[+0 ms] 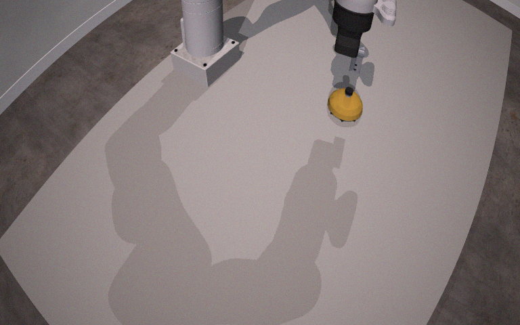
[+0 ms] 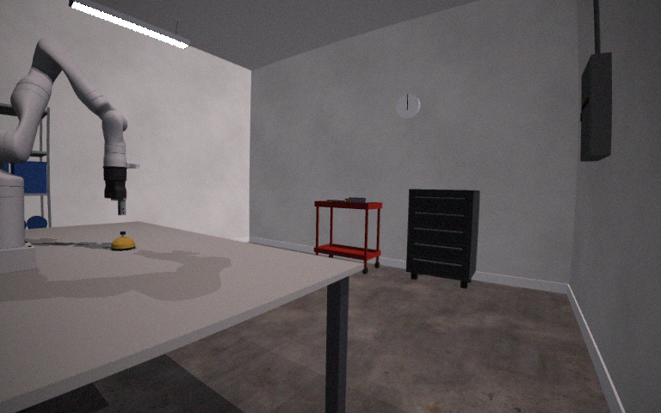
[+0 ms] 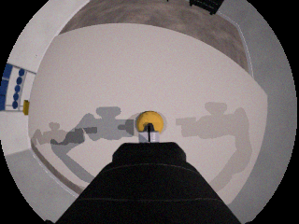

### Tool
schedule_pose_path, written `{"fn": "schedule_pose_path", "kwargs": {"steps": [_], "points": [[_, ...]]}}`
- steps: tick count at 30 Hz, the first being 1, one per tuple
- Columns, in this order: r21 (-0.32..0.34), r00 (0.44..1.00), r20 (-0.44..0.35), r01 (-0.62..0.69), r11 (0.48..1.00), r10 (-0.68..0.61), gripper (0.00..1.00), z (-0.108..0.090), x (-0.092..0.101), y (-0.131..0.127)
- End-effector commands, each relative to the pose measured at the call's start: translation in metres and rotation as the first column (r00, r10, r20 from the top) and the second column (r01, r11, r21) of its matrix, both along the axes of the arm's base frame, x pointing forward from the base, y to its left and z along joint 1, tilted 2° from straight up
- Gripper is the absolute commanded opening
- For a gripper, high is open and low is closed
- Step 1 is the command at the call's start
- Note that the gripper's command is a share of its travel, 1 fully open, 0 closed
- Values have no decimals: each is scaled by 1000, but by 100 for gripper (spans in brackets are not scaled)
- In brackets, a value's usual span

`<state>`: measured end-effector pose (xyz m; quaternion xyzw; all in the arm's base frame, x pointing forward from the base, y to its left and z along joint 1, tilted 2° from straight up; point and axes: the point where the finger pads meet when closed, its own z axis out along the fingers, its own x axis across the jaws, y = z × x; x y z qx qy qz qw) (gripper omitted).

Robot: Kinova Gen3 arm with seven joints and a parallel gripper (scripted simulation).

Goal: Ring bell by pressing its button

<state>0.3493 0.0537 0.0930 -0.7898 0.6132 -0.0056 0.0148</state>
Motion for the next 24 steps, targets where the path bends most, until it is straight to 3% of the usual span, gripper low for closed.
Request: {"fn": "schedule_pose_path", "kwargs": {"steps": [1, 24], "points": [[-2, 1000, -2, 4, 1000, -4, 17, -3, 0, -2], [-2, 1000, -2, 4, 1000, -4, 17, -41, 1, -1]]}}
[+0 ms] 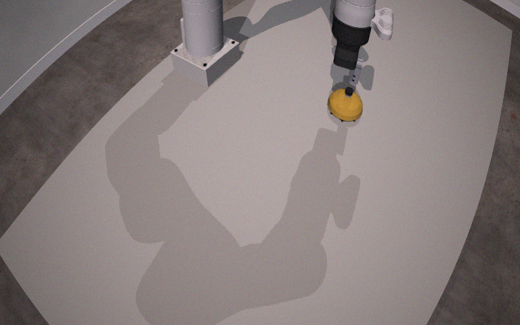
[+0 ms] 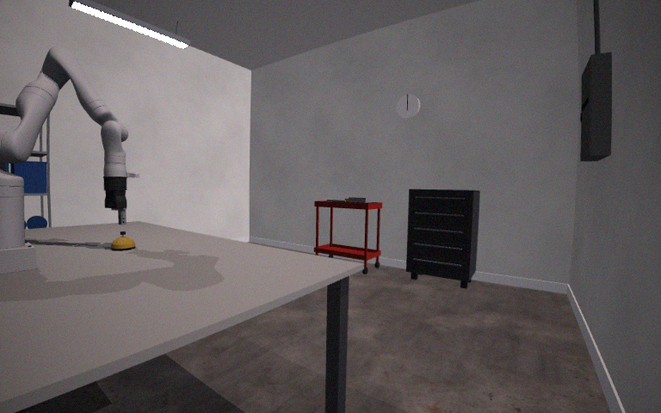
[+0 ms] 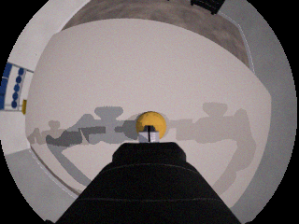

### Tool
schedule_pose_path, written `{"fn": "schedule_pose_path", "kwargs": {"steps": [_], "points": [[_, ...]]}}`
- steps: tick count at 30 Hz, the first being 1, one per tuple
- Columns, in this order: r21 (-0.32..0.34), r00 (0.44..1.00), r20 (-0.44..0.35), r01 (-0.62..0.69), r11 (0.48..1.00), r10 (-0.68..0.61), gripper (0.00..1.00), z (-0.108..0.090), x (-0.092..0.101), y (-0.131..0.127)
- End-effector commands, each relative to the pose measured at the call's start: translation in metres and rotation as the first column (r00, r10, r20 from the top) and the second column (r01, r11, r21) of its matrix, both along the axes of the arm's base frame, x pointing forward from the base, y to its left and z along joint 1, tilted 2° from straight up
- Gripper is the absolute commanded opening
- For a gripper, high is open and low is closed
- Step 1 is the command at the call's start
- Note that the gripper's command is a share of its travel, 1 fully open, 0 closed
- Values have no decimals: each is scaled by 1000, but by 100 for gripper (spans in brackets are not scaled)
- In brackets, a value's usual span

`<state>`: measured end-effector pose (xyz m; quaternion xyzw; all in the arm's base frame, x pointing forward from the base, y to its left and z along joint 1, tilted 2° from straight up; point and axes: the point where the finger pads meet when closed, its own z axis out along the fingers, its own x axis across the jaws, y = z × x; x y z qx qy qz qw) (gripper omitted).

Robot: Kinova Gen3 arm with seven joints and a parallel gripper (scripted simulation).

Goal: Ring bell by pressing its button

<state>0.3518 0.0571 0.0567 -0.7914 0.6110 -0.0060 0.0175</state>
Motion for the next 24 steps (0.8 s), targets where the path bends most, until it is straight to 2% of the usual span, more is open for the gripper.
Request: {"fn": "schedule_pose_path", "kwargs": {"steps": [1, 14, 24], "points": [[-6, 1000, -6, 9, 1000, -9, 17, -6, -1, -5], [-6, 1000, -6, 9, 1000, -9, 17, -18, -1, -4], [-6, 1000, -6, 9, 1000, -9, 17, -20, -1, -4]]}}
